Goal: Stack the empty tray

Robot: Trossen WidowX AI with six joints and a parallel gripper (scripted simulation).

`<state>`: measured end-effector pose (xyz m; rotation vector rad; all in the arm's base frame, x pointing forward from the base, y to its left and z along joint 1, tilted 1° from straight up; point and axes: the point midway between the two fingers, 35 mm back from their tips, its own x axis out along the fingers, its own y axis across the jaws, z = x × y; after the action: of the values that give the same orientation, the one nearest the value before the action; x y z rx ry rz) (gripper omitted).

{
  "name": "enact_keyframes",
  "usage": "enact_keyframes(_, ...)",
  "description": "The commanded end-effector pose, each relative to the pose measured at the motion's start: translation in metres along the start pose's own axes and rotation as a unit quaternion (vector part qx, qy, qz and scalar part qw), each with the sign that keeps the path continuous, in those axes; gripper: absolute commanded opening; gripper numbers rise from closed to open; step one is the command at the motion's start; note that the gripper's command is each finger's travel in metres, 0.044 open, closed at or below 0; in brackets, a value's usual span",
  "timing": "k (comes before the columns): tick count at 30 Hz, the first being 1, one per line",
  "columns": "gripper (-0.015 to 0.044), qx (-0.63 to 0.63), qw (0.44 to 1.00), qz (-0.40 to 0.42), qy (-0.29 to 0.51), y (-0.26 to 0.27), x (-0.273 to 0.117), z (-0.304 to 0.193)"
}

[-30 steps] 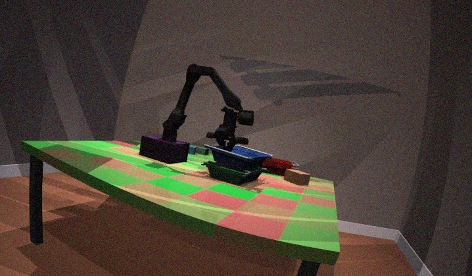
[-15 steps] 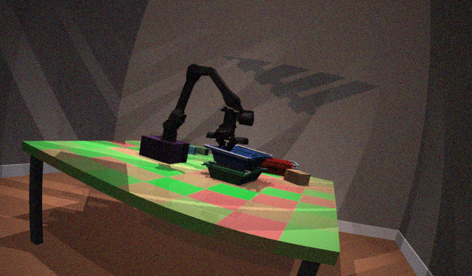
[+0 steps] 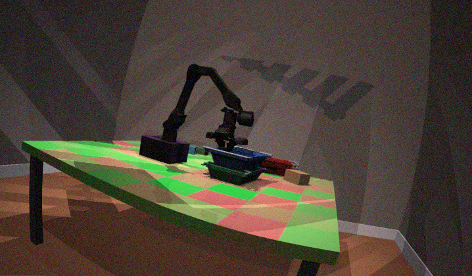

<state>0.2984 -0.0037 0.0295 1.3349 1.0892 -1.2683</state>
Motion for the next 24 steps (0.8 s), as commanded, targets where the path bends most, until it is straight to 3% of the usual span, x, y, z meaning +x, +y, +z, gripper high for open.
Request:
enact_keyframes(1,0.0147,0.0,1.0,-0.011,0.0,-0.0045,0.0047,0.0001)
enact_keyframes(21,0.044,0.0,1.0,-0.011,0.0,-0.0045,0.0047,0.0001)
enact_keyframes(24,0.044,0.0,1.0,-0.009,-0.001,-0.0036,0.004,0.0004)
